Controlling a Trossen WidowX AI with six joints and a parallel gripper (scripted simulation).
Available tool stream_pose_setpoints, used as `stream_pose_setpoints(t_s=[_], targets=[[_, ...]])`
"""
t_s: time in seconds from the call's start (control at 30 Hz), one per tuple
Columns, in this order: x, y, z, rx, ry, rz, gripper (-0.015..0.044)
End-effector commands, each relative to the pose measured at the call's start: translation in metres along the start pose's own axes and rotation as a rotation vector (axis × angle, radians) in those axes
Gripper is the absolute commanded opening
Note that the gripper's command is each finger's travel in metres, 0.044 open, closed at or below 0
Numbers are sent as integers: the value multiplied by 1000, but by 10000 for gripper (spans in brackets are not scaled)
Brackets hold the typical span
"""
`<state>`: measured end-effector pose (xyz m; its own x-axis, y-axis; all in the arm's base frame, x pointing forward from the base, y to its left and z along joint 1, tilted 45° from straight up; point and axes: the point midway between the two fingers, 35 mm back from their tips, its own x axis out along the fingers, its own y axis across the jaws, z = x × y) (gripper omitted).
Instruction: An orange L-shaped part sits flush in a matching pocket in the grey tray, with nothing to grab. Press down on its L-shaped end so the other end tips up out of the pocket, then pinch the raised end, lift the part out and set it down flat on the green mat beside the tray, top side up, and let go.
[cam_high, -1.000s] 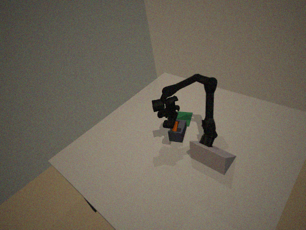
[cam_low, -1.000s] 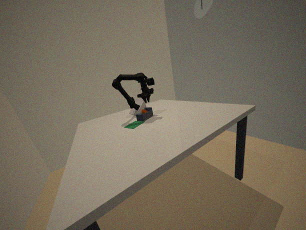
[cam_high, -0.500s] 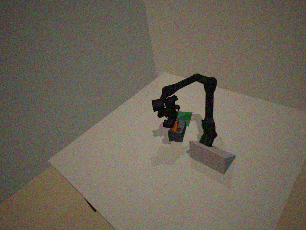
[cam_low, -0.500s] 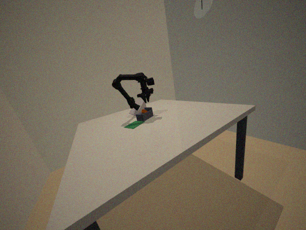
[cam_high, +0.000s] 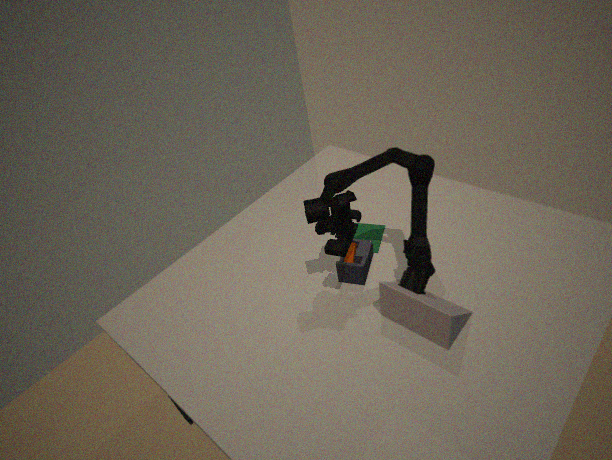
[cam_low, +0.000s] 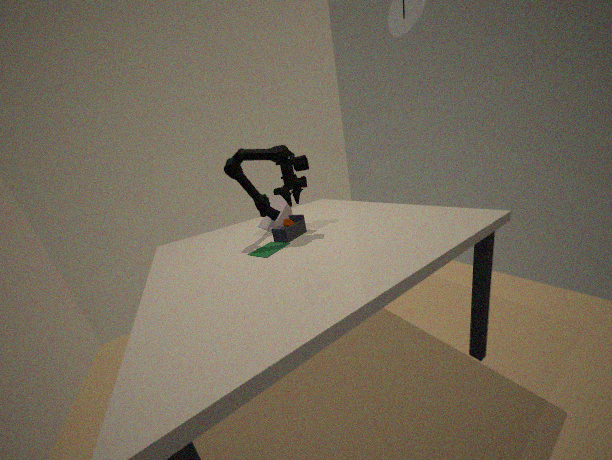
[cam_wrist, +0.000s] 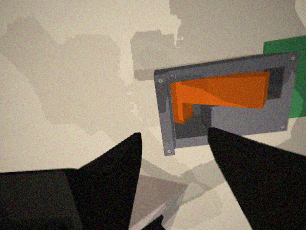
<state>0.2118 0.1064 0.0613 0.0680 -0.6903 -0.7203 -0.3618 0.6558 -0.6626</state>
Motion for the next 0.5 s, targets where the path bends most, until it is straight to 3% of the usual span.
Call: stream_pose_setpoints(t_s=[0.0, 0.37, 0.47], targets=[[-1, -10, 3, 196, -1, 0, 280], [-4, -66, 13, 1358, 2, -4, 280], [-4, -74, 13, 1512, 2, -7, 280]])
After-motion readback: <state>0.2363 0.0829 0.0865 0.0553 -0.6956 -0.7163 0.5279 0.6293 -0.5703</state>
